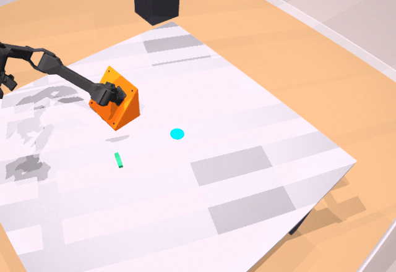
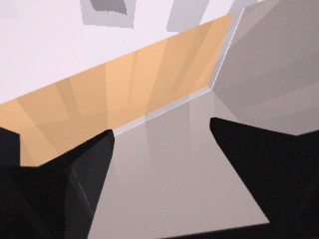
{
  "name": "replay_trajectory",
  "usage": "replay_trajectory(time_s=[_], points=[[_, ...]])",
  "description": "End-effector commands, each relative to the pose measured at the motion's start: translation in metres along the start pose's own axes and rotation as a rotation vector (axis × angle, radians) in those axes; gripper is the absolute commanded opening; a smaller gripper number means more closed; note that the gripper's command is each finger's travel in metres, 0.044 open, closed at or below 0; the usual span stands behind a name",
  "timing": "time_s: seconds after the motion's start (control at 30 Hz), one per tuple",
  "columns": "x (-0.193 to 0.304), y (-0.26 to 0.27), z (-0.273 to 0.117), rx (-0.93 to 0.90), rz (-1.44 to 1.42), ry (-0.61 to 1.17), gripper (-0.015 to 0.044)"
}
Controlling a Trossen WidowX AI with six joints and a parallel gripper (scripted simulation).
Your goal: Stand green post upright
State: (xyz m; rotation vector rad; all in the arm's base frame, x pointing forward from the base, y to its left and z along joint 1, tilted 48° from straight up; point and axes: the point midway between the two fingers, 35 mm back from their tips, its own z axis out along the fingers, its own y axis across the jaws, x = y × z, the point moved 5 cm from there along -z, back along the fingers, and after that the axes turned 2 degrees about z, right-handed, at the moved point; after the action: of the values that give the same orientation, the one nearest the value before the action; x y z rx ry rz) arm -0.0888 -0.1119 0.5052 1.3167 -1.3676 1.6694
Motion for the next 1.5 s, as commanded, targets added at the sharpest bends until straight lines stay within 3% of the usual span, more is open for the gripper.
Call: replay_trajectory(time_s=[0.0, 0.2, 0.67, 1.1, 1.47], points=[[-0.001, -0.002, 0.000, 0.002, 0.006, -0.002, 0.0374], [-0.026, -0.056, 0.009, 0.043, 0.226, -0.077, 0.0233], [-0.121, -0.166, 0.027, -0.017, 0.673, -0.301, 0.0233], [-0.211, -0.213, 0.029, -0.209, 0.994, -0.415, 0.0233], [-0.292, -0.226, 0.024, -0.448, 1.259, -0.410, 0.0233]])
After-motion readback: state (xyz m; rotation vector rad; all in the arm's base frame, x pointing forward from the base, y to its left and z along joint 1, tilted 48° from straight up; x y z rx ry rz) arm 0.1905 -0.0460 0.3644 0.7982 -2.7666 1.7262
